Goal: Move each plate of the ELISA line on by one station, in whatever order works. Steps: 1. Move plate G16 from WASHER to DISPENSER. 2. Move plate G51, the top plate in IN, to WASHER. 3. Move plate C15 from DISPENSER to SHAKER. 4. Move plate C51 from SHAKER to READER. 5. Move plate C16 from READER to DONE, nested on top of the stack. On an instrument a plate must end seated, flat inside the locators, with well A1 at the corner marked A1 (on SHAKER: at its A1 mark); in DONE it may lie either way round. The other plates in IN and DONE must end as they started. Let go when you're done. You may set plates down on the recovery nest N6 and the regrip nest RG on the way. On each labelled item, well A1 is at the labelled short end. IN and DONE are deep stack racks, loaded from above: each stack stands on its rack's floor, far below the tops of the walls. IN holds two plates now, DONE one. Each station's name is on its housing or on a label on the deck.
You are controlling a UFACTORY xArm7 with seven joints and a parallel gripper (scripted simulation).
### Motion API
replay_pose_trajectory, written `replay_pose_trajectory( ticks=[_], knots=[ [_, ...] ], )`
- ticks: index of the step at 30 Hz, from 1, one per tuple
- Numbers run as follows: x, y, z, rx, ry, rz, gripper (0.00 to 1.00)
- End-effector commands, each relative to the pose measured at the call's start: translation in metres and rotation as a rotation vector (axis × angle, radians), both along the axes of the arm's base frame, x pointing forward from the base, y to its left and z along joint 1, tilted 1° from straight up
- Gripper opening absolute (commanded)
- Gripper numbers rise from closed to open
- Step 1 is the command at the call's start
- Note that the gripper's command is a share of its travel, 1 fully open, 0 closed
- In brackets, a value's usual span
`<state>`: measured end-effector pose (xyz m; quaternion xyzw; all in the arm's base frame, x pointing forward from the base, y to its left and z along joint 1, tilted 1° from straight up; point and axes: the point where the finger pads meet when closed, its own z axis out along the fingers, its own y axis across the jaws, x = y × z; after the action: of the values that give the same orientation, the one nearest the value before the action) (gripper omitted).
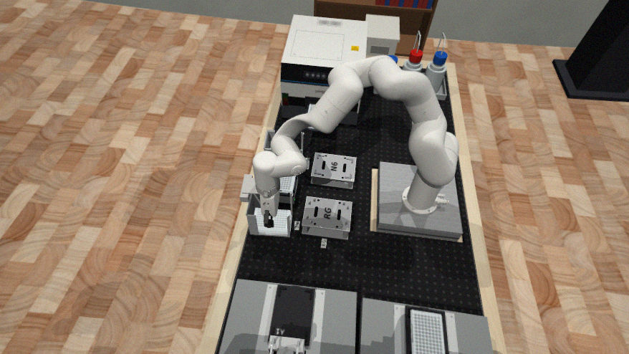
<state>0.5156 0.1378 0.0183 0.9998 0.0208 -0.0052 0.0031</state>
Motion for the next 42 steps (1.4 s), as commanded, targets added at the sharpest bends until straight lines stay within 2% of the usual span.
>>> replay_pose_trajectory(
  ticks=[1,16,42],
  knots=[
    [0.002,0.001,0.002,0.001,-0.005,0.0,1.0],
    [0.002,0.001,-0.016,0.001,-0.005,0.0,1.0],
    [0.002,0.0,-0.019,0.001,-0.005,0.0,1.0]
  ],
)
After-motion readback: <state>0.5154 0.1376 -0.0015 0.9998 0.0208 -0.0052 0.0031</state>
